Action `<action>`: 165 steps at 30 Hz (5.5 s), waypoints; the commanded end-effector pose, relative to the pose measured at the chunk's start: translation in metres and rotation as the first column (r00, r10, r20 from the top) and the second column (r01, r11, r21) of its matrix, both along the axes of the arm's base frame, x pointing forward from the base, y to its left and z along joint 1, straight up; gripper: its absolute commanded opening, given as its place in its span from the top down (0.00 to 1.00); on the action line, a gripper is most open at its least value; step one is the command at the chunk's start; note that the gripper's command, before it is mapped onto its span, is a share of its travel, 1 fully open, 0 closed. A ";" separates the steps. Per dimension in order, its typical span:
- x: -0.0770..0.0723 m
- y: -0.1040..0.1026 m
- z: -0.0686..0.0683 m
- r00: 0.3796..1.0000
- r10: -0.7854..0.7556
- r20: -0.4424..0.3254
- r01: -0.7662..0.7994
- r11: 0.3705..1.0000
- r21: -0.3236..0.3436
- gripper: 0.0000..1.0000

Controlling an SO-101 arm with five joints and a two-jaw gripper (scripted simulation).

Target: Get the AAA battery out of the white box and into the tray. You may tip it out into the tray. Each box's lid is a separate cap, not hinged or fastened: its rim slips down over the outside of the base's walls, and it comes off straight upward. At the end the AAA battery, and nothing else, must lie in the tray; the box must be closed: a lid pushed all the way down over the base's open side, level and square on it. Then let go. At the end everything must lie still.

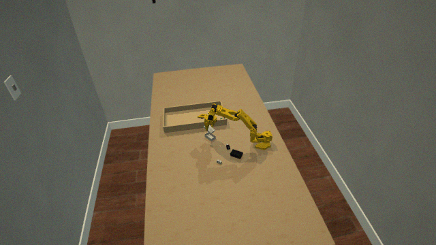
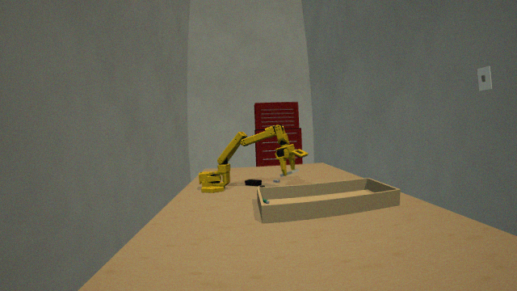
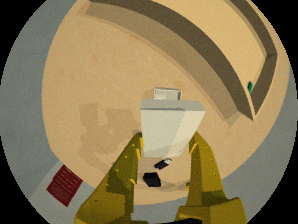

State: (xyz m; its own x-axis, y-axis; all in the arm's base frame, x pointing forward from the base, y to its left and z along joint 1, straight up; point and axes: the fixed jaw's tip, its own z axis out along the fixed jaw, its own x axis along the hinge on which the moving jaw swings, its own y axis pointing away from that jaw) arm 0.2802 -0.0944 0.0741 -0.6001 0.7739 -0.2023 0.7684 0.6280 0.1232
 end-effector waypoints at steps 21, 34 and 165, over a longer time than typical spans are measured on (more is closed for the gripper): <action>0.000 0.000 0.014 0.999 0.008 0.039 -0.007 1.000 -0.016 0.80; 0.000 0.000 0.014 0.999 0.007 0.039 -0.006 1.000 -0.016 0.80; 0.000 -0.003 -0.008 1.000 -0.016 -0.019 0.016 1.000 0.009 0.80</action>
